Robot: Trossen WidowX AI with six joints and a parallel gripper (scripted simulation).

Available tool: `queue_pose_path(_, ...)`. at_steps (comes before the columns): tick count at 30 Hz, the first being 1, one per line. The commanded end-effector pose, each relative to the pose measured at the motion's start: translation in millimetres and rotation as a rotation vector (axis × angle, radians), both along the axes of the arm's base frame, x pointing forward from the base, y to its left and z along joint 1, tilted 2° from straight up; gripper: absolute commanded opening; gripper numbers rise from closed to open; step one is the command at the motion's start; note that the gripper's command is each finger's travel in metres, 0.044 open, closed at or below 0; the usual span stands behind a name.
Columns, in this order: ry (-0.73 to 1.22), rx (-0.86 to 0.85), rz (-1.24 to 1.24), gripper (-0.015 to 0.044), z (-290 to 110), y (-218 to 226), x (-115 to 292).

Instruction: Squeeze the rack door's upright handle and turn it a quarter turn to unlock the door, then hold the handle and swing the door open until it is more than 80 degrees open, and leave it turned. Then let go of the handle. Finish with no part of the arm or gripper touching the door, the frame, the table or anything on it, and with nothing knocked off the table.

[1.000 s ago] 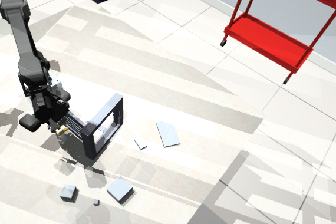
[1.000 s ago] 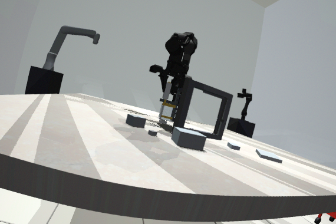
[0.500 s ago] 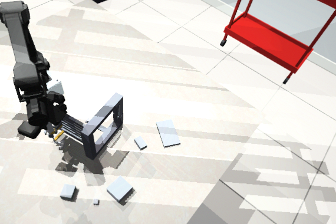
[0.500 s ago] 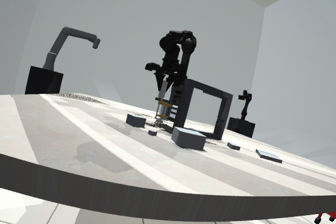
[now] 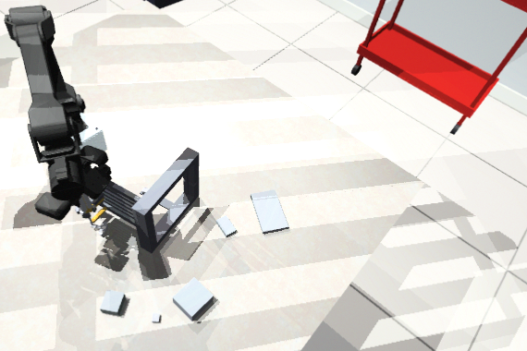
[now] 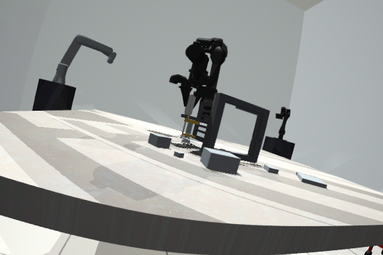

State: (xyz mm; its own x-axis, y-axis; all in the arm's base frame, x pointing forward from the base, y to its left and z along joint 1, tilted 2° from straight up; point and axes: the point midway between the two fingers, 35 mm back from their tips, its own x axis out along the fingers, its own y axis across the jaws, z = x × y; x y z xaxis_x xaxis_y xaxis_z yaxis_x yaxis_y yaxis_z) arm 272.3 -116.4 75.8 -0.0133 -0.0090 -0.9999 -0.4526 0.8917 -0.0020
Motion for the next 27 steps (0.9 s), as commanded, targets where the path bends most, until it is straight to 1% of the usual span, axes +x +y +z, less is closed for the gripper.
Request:
queue_pose_path(1, 0.003, 0.001, 0.010, 0.0224, 0, 1, 0)
queue_pose_path(3, 0.003, 0.001, 0.010, 0.0276, 0, 1, 0)
queue_pose_path(4, 0.003, 0.001, 0.010, 0.0286, 0, 1, 0)
queue_pose_path(27, 0.002, 0.001, 0.010, 0.0286, 30, 0, 3)
